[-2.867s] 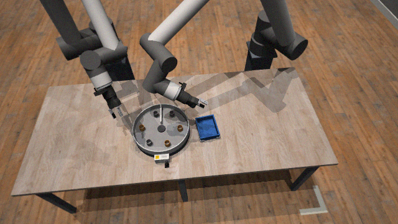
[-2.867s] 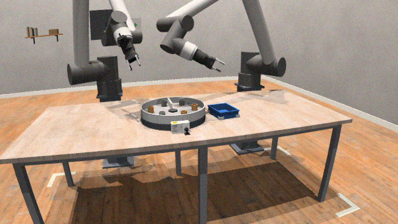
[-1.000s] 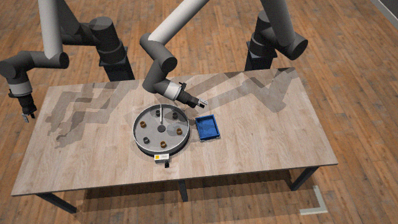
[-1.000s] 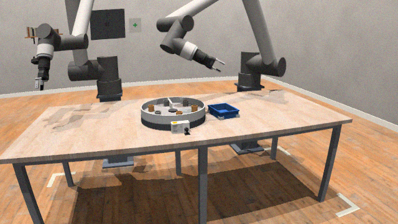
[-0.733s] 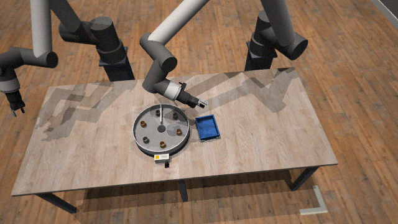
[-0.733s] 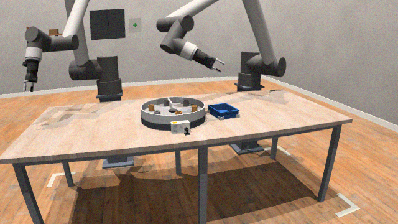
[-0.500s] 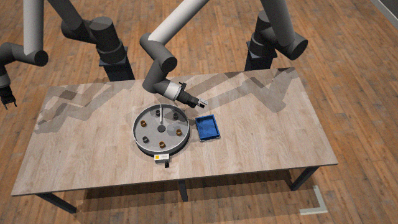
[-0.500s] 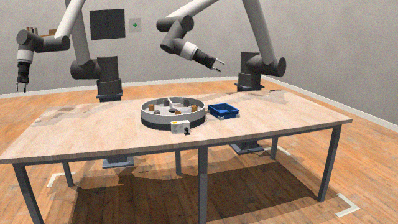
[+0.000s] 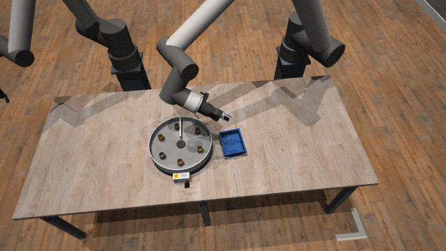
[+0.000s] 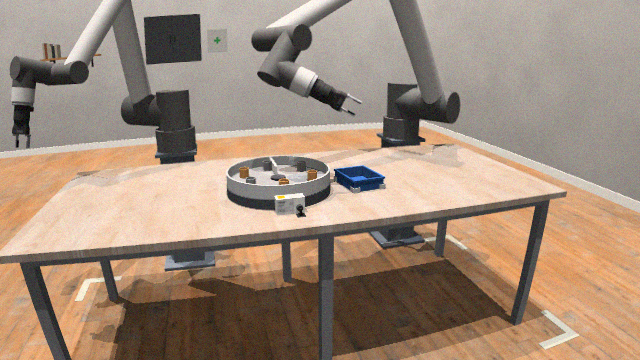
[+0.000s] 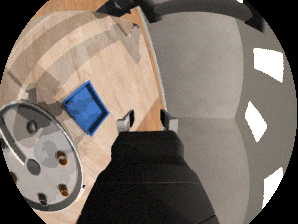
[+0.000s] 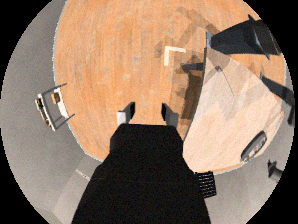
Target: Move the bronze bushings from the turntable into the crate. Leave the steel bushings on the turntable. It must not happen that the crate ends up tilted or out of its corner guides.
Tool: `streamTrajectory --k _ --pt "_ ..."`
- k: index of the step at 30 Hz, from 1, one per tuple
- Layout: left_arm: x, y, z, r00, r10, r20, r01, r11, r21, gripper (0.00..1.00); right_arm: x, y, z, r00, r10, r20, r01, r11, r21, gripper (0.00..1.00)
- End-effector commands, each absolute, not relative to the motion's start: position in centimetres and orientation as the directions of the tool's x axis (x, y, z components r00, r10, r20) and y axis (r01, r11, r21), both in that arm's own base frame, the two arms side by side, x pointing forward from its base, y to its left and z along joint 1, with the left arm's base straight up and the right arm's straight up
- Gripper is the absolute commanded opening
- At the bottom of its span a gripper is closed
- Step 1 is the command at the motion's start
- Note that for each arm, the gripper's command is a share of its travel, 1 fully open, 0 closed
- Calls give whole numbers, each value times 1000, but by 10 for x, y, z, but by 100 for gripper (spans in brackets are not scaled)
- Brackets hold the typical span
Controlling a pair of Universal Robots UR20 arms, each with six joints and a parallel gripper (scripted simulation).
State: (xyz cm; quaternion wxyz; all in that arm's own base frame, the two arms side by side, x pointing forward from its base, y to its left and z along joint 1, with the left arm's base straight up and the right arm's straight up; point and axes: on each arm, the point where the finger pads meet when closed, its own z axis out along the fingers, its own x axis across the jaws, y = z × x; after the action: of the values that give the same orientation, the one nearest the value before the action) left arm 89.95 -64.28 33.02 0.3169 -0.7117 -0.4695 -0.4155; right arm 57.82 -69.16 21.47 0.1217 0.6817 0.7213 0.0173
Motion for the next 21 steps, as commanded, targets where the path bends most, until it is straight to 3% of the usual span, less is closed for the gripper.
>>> streamTrajectory --k 1,9,21 --pt "900 -643 331 213 406 889 932 -358 -60 100 494 -745 205 225 970 -96 963 -206 176 100" --pt "900 -643 331 213 406 889 932 -358 -60 100 384 -790 193 471 881 -53 875 -459 151 100" --pt "900 -643 331 213 406 889 932 -358 -60 100 229 -824 178 809 588 -6 586 -806 90 100"
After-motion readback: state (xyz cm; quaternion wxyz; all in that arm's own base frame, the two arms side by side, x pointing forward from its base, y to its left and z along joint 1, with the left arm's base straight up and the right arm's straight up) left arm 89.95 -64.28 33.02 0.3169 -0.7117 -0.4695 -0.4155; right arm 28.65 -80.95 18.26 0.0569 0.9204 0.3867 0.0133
